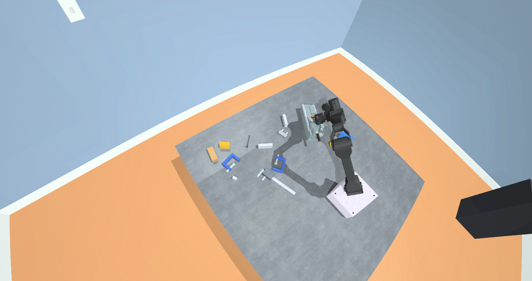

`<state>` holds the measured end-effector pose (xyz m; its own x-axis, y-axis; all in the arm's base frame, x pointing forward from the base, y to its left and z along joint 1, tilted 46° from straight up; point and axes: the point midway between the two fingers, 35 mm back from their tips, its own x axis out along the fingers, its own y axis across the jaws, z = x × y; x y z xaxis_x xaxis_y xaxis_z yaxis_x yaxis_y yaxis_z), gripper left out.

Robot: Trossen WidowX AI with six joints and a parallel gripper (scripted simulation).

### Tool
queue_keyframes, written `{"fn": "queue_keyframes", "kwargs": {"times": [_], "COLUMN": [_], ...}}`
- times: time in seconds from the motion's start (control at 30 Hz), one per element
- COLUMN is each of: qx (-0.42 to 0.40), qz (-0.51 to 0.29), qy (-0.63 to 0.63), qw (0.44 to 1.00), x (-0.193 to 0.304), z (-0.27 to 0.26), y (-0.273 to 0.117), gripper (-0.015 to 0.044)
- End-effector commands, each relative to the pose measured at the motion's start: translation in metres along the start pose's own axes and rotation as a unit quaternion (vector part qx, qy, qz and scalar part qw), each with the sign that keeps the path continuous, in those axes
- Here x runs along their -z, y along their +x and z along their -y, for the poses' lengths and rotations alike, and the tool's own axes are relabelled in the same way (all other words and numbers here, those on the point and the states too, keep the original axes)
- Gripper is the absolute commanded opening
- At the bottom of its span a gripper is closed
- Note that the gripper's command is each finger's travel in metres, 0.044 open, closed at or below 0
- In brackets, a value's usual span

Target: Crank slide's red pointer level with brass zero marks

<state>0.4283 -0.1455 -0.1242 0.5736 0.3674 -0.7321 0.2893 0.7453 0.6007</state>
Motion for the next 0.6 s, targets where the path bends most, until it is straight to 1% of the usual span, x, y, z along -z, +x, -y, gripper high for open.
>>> {"fn": "queue_keyframes", "kwargs": {"times": [0.0,0.13,0.17,0.2,0.57], "qx": [0.001,0.001,0.001,0.001,0.001], "qz": [0.000,0.000,0.000,0.000,0.000], "qy": [0.000,0.000,0.000,0.000,0.000], "qw": [1.000,1.000,1.000,1.000,1.000], "x": [0.0000,0.0000,0.0000,0.0000,0.0000], "z": [0.0002,0.0002,0.0002,0.0002,0.0002], "y": [0.0000,0.0000,0.0000,0.0000,0.0000], "gripper": [0.0315,0.0420,0.0440,0.0440,0.0151]}}
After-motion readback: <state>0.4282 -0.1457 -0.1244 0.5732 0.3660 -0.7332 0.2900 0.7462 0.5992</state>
